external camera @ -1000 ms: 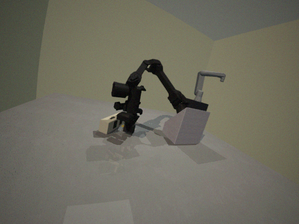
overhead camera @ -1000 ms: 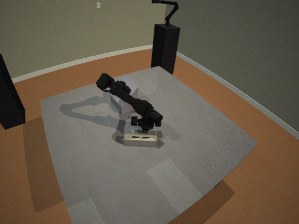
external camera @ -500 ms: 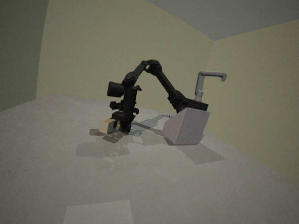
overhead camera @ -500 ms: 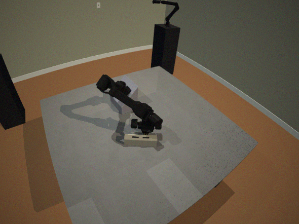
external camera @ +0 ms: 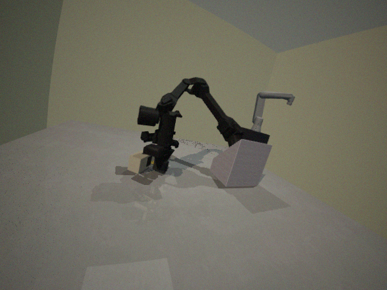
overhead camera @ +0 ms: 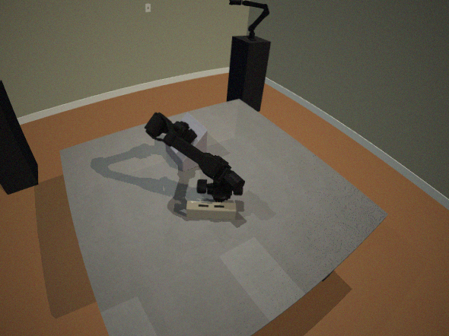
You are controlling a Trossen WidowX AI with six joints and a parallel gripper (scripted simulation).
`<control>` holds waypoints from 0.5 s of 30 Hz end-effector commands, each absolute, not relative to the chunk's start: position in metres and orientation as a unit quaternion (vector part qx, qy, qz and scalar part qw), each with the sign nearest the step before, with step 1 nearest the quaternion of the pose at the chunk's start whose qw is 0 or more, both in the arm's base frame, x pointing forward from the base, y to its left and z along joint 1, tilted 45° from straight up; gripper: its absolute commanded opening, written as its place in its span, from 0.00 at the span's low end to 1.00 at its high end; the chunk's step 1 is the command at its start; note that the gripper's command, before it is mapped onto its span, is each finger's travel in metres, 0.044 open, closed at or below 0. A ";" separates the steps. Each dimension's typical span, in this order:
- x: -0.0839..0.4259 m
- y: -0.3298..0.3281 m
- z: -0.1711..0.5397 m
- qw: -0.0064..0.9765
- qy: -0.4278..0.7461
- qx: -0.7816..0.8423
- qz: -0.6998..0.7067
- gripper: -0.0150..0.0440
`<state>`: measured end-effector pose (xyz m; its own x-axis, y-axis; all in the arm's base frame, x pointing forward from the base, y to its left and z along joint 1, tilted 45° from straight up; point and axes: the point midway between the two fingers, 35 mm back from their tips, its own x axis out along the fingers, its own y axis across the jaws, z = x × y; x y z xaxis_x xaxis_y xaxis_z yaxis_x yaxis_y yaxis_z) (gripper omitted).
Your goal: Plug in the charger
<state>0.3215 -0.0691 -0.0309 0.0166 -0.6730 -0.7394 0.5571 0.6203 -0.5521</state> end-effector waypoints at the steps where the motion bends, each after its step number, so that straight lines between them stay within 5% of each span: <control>1: 0.322 -0.070 -0.031 0.710 0.553 -0.056 -0.432 0.25; 15: 0.325 -0.071 -0.030 0.710 0.553 -0.056 -0.432 0.25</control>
<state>0.3238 -0.0703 -0.0300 0.0154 -0.6731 -0.7394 0.5562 0.6203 -0.5531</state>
